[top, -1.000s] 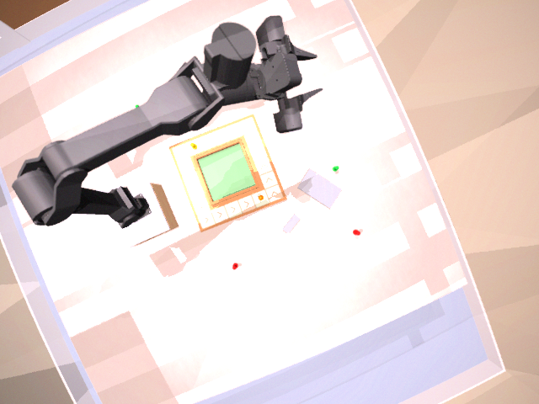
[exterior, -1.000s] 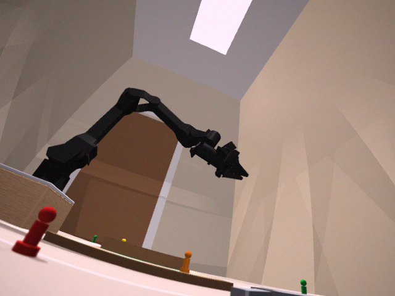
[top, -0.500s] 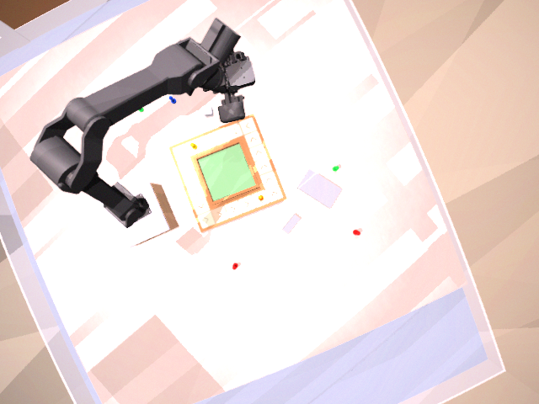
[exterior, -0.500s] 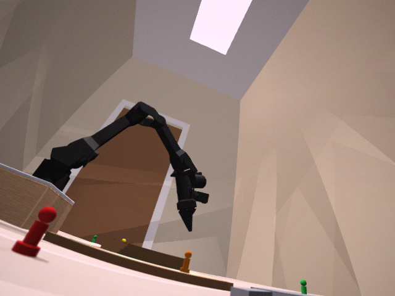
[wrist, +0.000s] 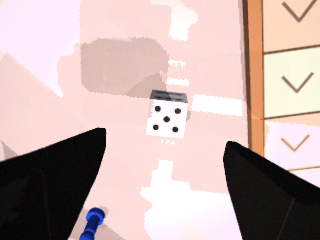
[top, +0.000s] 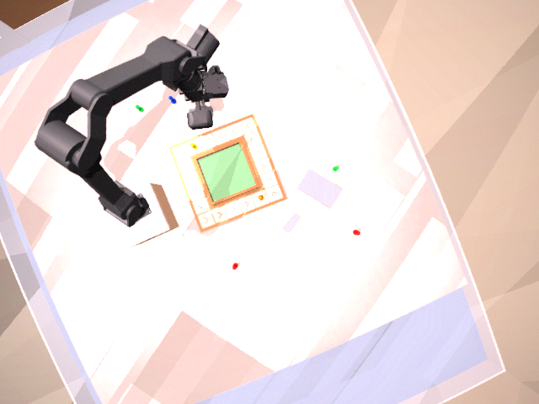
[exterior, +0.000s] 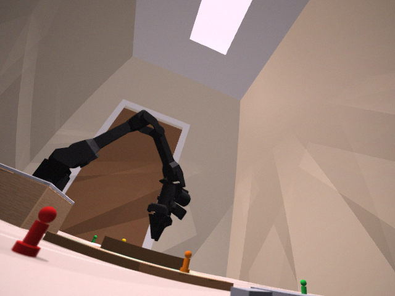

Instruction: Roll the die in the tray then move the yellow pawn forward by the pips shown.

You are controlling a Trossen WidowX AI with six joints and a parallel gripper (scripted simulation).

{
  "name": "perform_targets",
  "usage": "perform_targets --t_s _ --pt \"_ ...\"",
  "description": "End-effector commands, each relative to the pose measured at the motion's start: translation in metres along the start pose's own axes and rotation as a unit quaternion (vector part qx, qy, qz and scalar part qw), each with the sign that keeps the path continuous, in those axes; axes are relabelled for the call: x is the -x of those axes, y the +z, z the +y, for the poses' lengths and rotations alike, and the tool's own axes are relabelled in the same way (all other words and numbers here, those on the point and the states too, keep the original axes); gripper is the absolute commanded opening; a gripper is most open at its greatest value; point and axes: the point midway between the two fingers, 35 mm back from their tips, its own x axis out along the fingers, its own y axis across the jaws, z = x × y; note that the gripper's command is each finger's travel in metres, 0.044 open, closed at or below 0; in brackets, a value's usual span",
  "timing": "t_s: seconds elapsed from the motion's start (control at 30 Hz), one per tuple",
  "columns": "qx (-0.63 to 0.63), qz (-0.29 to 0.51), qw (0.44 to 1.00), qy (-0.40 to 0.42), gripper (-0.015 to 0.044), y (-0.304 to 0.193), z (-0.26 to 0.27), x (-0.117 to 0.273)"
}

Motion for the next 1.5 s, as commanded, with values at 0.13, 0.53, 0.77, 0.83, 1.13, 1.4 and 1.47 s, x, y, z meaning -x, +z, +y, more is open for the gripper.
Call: perform_targets --t_s 0.13,0.53,0.77,0.83,1.13,1.4,1.47 --pt "-0.002 0.009 1.000 -0.006 0.0275 -0.005 -0.001 -0.017" --pt "-0.002 0.009 1.000 -0.006 0.0275 -0.006 -0.001 -0.037" --pt "-0.002 0.009 1.000 -0.006 0.0275 -0.006 -0.001 -0.049" --pt "-0.002 0.009 1.000 -0.006 0.0275 -0.006 -0.001 -0.052" --pt "-0.002 0.009 1.000 -0.006 0.0275 -0.007 -0.001 -0.064" --pt "-0.002 0.009 1.000 -0.006 0.0085 -0.007 -0.001 -0.064" --pt "-0.002 0.009 1.000 -0.006 0.0071 -0.007 -0.001 -0.064"
